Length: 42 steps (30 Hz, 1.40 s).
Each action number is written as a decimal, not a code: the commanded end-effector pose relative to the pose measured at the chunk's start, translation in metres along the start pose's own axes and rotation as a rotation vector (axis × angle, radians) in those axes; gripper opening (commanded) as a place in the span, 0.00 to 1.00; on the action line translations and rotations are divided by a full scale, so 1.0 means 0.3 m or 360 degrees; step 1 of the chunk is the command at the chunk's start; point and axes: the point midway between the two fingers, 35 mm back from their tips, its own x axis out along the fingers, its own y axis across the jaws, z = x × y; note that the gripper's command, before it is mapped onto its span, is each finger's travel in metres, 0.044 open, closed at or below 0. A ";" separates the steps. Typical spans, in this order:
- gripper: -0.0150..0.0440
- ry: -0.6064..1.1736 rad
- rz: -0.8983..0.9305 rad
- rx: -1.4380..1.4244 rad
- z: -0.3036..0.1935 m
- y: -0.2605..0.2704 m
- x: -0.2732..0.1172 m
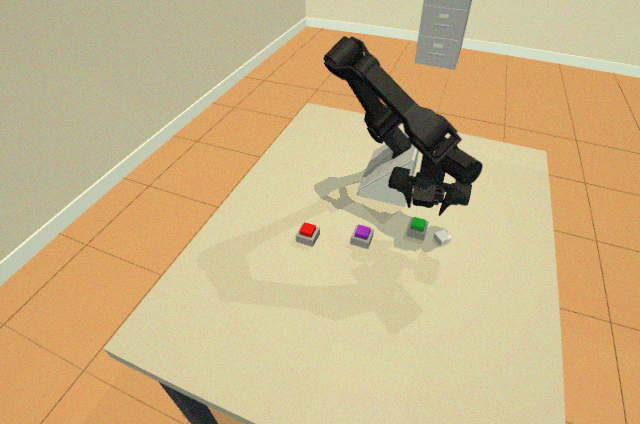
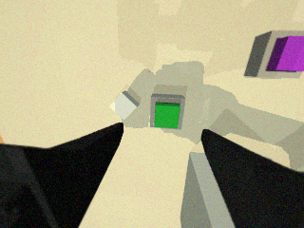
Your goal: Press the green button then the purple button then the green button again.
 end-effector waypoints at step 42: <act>0.29 0.0026 -0.0041 -0.0023 -0.026 -0.025 0.196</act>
